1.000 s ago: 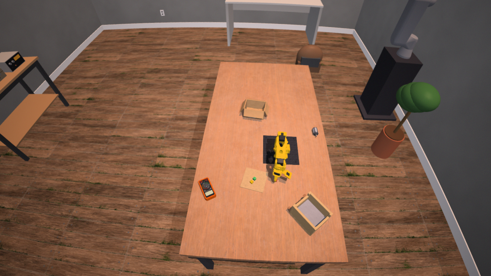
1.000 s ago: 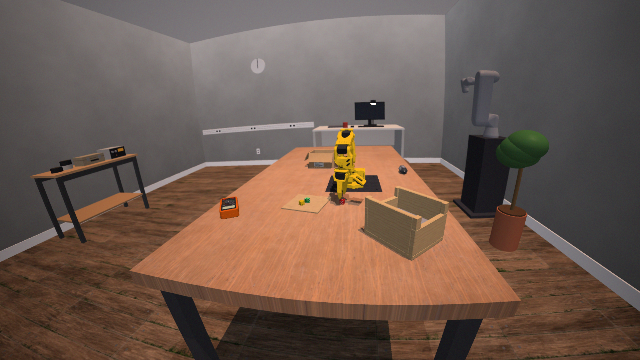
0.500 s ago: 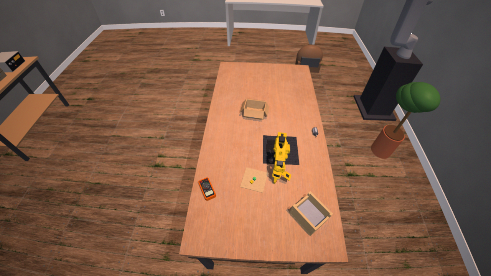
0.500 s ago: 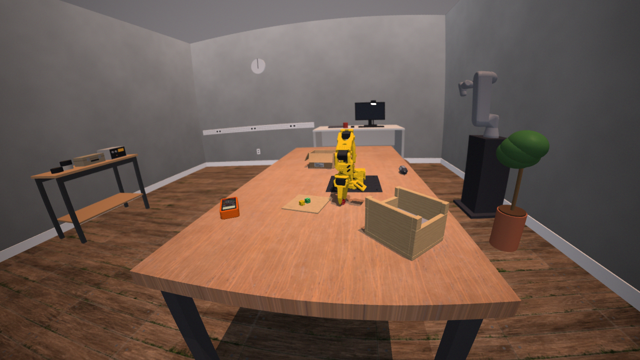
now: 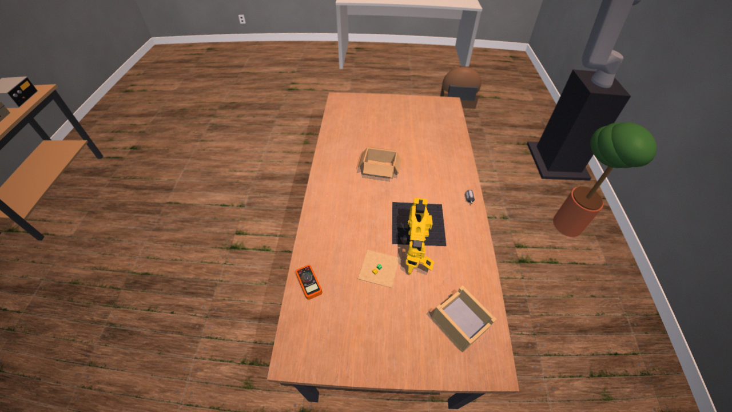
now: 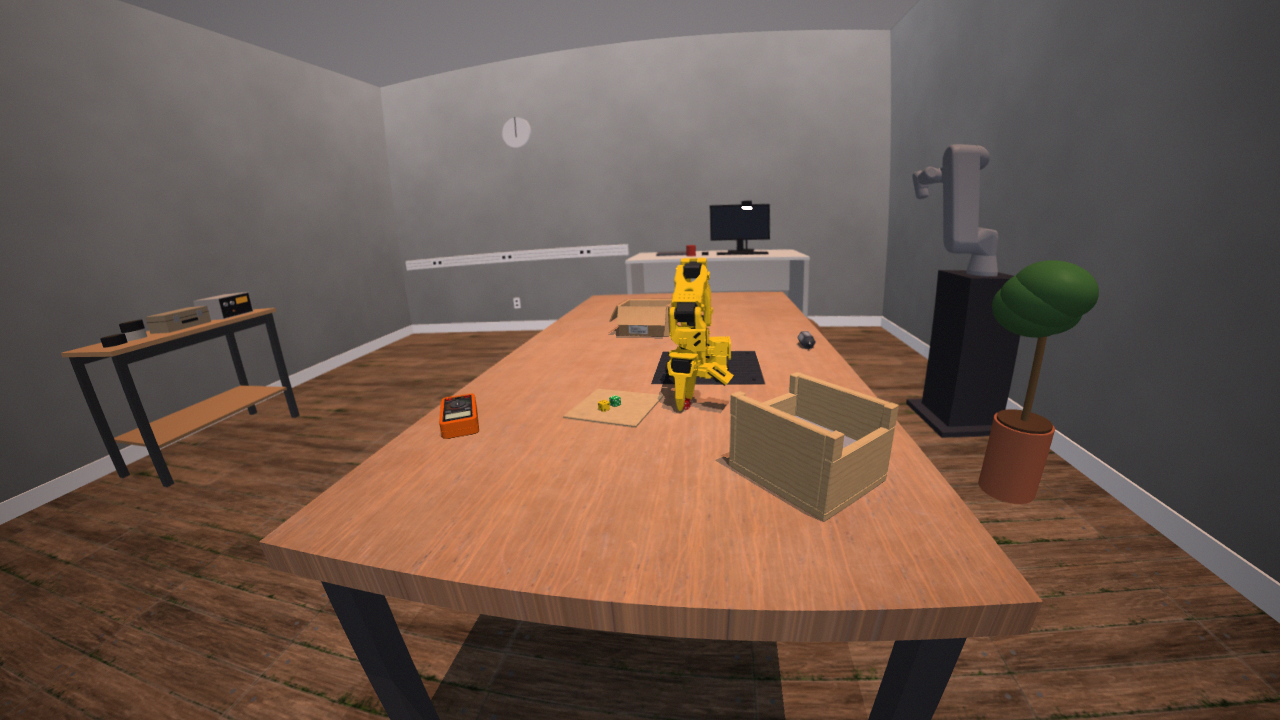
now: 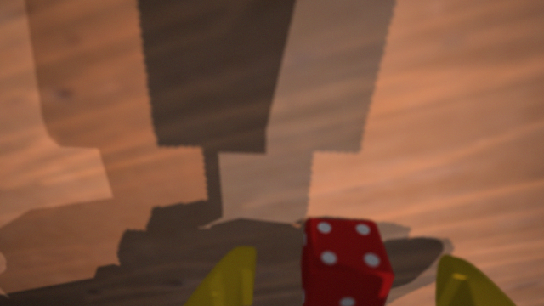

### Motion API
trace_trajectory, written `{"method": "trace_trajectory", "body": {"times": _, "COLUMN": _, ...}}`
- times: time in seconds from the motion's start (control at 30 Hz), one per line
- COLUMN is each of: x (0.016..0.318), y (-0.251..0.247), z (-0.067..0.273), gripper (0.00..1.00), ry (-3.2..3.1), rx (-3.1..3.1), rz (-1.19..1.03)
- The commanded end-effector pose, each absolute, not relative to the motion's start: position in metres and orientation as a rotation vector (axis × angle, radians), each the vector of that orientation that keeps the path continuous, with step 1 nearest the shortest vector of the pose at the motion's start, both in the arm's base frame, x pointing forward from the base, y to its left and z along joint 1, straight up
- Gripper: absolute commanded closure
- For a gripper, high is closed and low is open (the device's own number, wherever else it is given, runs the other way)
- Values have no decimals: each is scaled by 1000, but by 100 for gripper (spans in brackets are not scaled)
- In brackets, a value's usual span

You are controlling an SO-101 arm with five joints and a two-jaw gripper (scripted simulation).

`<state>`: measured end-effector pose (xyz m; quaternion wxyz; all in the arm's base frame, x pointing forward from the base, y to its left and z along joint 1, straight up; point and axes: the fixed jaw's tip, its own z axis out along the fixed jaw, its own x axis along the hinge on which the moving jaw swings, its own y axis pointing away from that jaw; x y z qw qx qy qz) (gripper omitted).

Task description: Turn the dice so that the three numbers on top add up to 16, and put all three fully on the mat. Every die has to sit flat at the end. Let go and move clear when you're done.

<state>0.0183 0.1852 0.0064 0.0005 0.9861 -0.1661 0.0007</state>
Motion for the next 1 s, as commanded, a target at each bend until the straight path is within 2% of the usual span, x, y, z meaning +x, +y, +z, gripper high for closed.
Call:
{"method": "trace_trajectory", "body": {"times": 0.0, "x": 16, "y": 181, "z": 1, "gripper": 75, "ry": -495, "rx": 3072, "rz": 3}}
{"method": "trace_trajectory", "body": {"times": 0.4, "x": 17, "y": 183, "z": 1, "gripper": 79, "ry": -495, "rx": 3072, "rz": 3}}
{"method": "trace_trajectory", "body": {"times": 0.97, "x": 19, "y": 189, "z": 1, "gripper": 90, "ry": -495, "rx": 3072, "rz": 2}}
